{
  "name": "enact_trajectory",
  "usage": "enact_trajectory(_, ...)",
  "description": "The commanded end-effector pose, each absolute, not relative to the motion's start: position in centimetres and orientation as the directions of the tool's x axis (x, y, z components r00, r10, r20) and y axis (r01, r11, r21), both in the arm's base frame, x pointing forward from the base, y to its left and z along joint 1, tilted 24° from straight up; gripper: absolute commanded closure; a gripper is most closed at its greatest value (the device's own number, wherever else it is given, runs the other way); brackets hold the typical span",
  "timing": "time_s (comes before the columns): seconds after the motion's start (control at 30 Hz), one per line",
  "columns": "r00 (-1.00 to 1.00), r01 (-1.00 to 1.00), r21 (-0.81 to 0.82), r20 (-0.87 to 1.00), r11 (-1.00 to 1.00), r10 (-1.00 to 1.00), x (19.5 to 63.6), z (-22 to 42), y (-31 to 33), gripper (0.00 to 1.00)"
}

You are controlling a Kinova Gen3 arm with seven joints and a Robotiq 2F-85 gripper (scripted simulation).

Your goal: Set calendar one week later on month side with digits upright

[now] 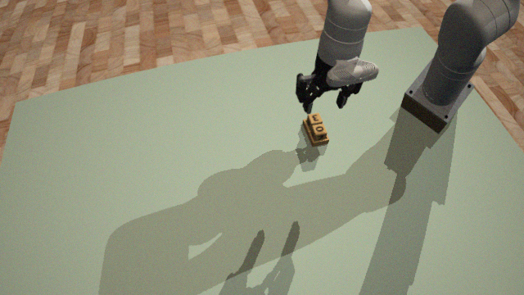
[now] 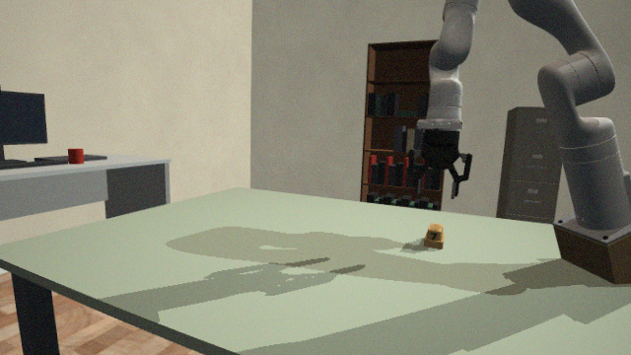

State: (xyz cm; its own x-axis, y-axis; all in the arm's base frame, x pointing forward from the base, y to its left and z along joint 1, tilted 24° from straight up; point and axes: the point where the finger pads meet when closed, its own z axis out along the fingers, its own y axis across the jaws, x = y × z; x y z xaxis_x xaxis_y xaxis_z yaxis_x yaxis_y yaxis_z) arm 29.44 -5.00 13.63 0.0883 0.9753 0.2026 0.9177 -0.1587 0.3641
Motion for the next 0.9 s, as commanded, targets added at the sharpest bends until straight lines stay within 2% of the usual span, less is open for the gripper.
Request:
enact_trajectory(0.0,0.085,0.919,0.363,0.202,-0.155,0.976,29.48,13.67,-5.07,0.00)
enact_trajectory(0.87,0.086,0.920,0.361,0.201,-0.155,0.976,29.36,13.86,-5.12,0.00)
